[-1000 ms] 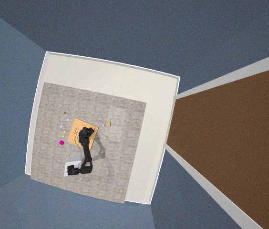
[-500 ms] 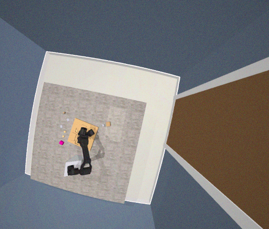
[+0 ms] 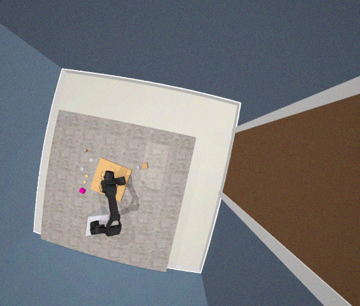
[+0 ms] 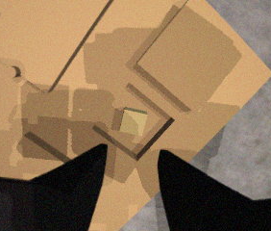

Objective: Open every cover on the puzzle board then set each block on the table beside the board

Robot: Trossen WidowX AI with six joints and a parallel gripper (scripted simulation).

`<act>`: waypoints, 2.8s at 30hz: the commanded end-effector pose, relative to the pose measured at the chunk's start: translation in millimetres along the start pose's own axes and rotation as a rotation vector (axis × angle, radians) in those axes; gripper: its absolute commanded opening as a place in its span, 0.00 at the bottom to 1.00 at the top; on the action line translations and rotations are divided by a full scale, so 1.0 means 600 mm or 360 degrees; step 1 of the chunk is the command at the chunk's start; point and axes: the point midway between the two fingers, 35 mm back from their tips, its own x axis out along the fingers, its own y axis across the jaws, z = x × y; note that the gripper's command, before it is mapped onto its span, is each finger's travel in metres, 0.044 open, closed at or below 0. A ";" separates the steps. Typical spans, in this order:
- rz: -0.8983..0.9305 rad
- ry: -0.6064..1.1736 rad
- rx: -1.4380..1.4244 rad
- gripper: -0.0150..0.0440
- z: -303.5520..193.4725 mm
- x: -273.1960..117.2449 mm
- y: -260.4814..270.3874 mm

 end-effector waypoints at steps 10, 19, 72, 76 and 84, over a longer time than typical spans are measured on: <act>-0.0007 0.0004 0.0176 0.50 0.001 0.005 -0.004; -0.0009 0.0005 0.0176 0.50 -0.002 0.048 -0.006; -0.0011 0.0006 0.0175 0.50 -0.004 0.093 -0.004; -0.0011 0.0006 0.0175 0.50 -0.004 0.099 -0.004; -0.0012 0.0006 0.0175 0.50 -0.004 0.107 -0.004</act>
